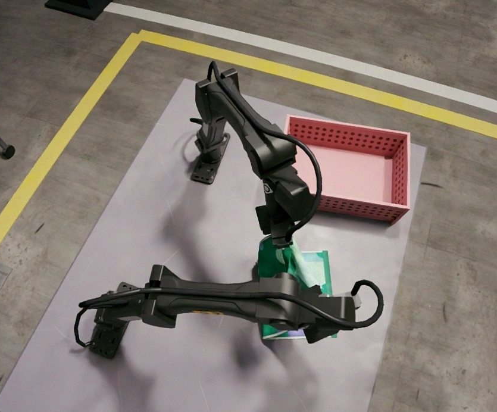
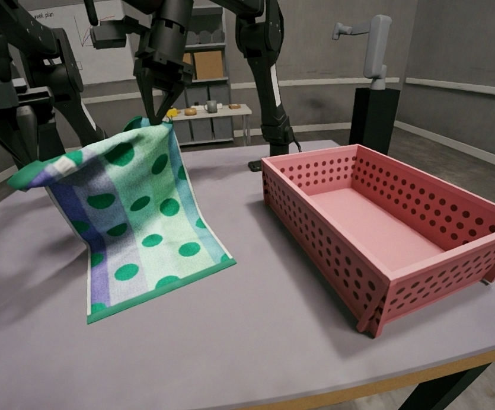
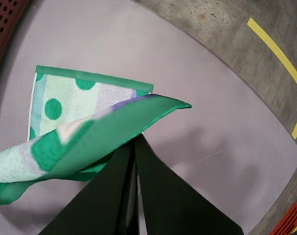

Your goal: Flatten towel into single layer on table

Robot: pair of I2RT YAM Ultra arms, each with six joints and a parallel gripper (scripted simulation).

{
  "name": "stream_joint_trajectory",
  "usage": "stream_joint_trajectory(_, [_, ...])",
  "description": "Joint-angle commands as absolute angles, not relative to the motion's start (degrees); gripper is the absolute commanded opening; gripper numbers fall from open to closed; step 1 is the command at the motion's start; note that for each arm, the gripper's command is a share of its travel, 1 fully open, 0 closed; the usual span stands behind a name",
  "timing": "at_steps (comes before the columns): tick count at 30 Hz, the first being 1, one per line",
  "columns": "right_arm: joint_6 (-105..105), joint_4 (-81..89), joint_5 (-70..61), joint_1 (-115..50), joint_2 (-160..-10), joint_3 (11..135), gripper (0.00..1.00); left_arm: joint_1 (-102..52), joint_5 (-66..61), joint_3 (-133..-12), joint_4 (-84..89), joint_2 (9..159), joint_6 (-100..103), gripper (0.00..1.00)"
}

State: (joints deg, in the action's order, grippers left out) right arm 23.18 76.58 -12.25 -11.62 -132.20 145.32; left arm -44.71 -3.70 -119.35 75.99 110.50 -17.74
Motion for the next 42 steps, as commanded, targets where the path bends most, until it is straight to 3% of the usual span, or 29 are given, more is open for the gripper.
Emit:
stream_joint_trajectory(1, [21.45,78.95,-11.0,-11.25,-131.11,149.49,0.0,-43.92,-4.34,-122.28,80.98,110.98,-16.61,0.0])
stream_joint_trajectory(7, [16.87,78.69,-10.5,-12.25,-124.13,150.78,0.0,-41.83,-4.46,-131.56,86.91,109.08,-14.15,0.0])
stream_joint_trajectory(11, [16.74,79.07,-10.16,-11.38,-126.7,152.04,0.0,-41.69,-4.21,-133.82,88.49,110.74,-14.25,0.0])
stream_joint_trajectory(19, [10.17,71.94,-9.0,-13.15,-115.16,146.18,0.0,-38.13,-5.37,-136.2,84.98,101.08,-10.56,0.0])
stream_joint_trajectory(26, [7.88,67.61,-7.83,-13.71,-111.27,142.68,0.0,-36.92,-4.41,-131.66,78.79,97.41,-8.47,0.0])
stream_joint_trajectory(37, [2.6,50.23,-4.29,-15.08,-98.6,126.89,0.0,-34.76,-2.99,-121.4,62.6,86.98,-3.48,0.0])
stream_joint_trajectory(42, [1.24,47.54,-2.97,-16.15,-96.5,127.48,0.0,-34.56,-1.91,-124.03,60.78,86.03,-2.02,0.0])
